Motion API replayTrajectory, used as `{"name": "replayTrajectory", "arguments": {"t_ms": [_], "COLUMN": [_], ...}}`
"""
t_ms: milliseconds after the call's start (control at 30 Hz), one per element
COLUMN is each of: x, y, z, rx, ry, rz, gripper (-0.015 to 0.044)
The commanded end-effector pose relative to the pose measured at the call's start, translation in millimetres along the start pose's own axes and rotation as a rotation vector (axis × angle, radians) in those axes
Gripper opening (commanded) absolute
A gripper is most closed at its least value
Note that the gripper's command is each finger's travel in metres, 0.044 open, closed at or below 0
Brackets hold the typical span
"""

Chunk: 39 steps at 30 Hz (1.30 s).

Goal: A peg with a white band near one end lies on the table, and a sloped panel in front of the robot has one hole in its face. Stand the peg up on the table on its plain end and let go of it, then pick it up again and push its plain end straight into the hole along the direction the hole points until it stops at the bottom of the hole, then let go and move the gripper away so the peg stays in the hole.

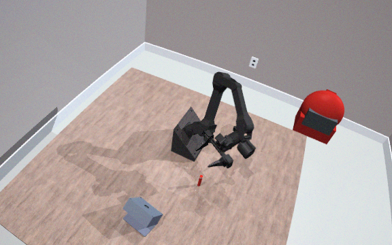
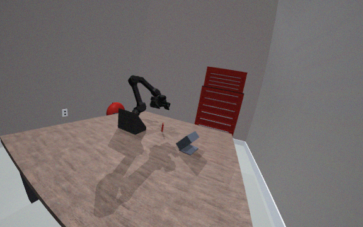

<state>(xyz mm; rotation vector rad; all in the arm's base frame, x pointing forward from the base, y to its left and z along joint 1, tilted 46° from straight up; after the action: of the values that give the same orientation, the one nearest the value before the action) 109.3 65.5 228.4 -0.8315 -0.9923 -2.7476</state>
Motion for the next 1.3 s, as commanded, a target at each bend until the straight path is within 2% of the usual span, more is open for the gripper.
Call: {"name": "replayTrajectory", "arguments": {"t_ms": [0, 367, 700, 967, 1267], "x": [-6.2, -23.3, -37.7, -49.7, -63.8], "y": [-4.2, -14.1, -19.2, -19.8, -14.2], "z": [1.3, -0.5, -0.9, 1.1, 4.7], "rx": [0.085, 0.251, 0.316, 0.306, 0.246], "ry": [-0.086, -0.284, -0.39, -0.404, -0.341], "rz": [0.071, 0.318, 0.589, 0.835, 1.043], "gripper": [0.044, 0.044, 0.044, 0.044, 0.044]}}
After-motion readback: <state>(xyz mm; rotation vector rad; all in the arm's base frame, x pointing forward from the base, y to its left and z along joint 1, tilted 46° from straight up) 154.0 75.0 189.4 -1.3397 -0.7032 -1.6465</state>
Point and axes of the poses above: the point midway between the two fingers, 35 mm back from their tips, its own x axis back along the fingers, its own z axis across the jaws, y = z × x, the point moved 7 cm from there along x, back along the fingers, and after that the axes turned 7 degrees about -x, right-handed, at the moved point
